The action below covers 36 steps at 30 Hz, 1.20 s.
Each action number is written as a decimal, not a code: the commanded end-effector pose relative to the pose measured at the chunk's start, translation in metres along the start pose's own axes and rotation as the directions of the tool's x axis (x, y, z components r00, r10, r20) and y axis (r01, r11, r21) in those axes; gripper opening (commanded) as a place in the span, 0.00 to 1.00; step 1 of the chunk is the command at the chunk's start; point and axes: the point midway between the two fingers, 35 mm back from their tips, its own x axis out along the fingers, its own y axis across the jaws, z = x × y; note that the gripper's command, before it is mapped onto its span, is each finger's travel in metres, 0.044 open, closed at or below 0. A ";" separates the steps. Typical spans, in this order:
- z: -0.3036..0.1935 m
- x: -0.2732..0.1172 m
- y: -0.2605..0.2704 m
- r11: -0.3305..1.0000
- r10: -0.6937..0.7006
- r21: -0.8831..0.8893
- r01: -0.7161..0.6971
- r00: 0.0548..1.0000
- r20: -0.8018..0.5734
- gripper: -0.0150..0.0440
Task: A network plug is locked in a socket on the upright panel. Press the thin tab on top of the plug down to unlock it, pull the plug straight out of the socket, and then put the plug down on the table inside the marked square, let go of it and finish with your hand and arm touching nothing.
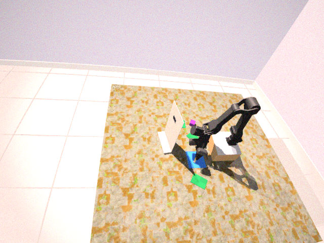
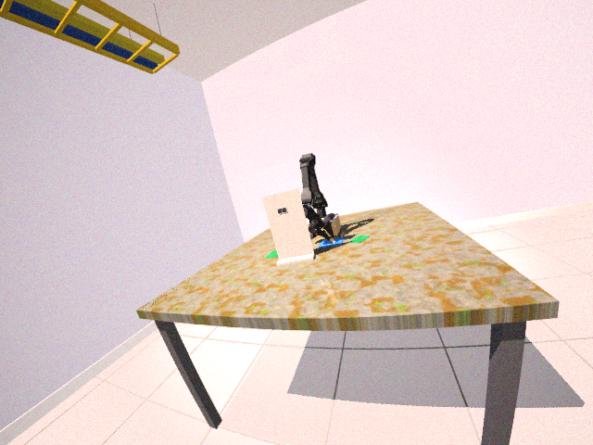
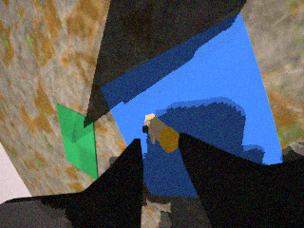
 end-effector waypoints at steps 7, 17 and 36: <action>0.000 -0.006 0.000 1.000 -0.002 0.001 0.002 1.000 0.000 0.52; 0.000 -0.018 -0.001 1.000 -0.005 0.003 0.005 1.000 -0.001 0.52; 0.001 -0.039 0.004 1.000 -0.006 0.006 0.006 1.000 -0.002 0.52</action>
